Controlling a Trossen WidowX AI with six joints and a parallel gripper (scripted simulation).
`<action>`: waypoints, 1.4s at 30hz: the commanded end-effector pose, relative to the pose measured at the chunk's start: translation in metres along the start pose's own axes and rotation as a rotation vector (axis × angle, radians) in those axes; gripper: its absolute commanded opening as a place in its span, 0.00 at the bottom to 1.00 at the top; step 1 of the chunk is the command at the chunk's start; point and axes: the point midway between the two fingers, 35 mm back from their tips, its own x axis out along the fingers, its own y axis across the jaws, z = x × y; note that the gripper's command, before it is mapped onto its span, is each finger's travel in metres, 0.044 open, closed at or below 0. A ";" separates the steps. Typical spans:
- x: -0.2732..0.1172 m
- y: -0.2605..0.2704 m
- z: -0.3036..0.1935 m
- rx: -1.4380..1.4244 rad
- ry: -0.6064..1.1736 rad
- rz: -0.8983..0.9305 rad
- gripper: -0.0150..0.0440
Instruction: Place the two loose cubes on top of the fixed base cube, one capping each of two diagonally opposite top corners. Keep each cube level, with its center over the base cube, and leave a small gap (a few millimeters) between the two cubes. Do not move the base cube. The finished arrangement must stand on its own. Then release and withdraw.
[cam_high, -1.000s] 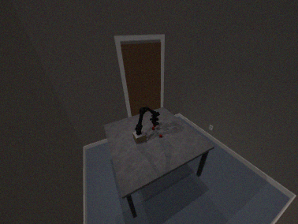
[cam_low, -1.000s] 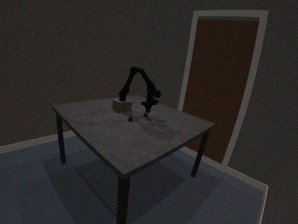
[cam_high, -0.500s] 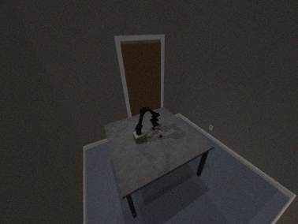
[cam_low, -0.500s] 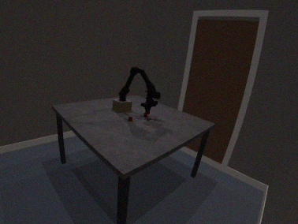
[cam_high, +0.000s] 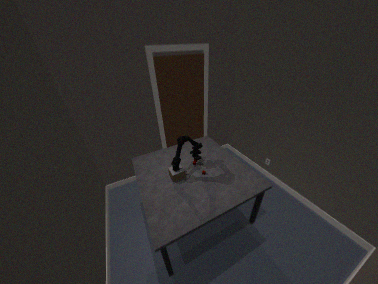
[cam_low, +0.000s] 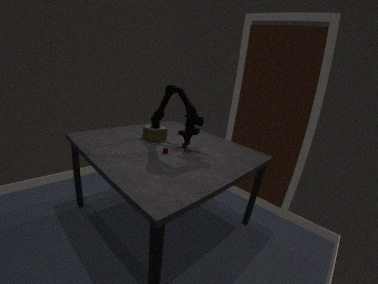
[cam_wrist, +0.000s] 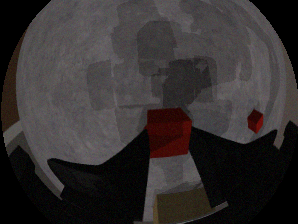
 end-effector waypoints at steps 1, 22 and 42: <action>0.001 0.001 -0.001 -0.001 0.002 0.004 0.43; -0.020 0.000 0.000 0.000 0.000 0.000 0.60; -0.042 -0.066 0.006 -0.185 -0.004 -0.002 0.70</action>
